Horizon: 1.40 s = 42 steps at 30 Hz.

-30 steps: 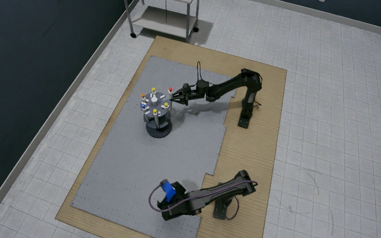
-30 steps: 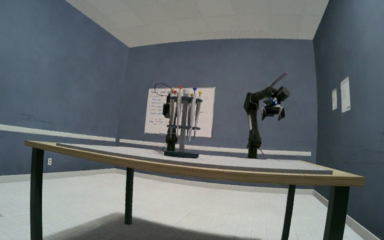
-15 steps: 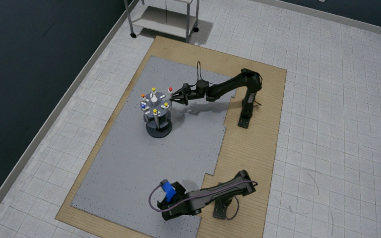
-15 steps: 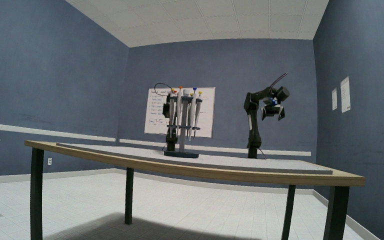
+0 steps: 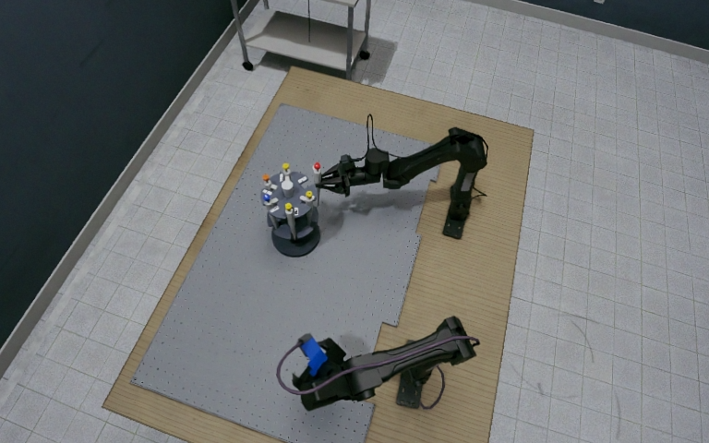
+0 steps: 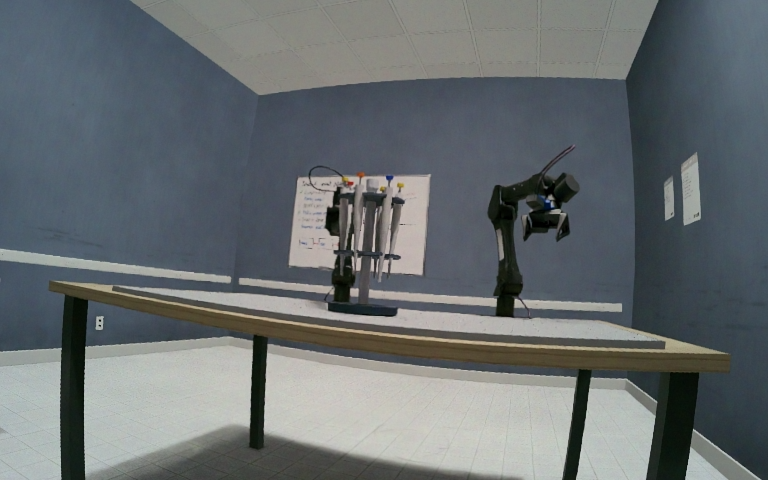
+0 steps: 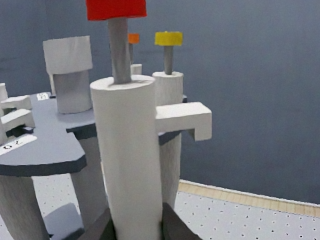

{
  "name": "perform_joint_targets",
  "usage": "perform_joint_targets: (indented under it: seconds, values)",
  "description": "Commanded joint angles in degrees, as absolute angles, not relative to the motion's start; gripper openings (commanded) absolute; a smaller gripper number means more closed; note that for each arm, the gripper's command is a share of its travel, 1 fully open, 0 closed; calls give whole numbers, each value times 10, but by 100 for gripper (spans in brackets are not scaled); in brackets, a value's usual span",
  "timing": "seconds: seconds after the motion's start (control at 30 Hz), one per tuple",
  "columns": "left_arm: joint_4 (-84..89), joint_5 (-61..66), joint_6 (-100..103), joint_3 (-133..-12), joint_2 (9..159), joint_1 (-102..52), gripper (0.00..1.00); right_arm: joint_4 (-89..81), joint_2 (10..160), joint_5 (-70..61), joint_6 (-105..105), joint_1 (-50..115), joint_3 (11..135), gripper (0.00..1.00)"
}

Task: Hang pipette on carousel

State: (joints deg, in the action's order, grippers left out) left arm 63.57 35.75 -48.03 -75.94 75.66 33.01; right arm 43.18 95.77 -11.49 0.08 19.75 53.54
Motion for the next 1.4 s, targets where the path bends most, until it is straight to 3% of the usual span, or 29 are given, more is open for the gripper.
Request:
perform_joint_targets:
  seconds: [0.0, 1.37]
  values:
    - [628, 369, -485, -768, 754, 333, 100, 436, 943, -111, 4, 198, 555, 12]
    - [628, 369, -485, -768, 754, 333, 100, 435, 980, -87, 5, 217, 598, 12]
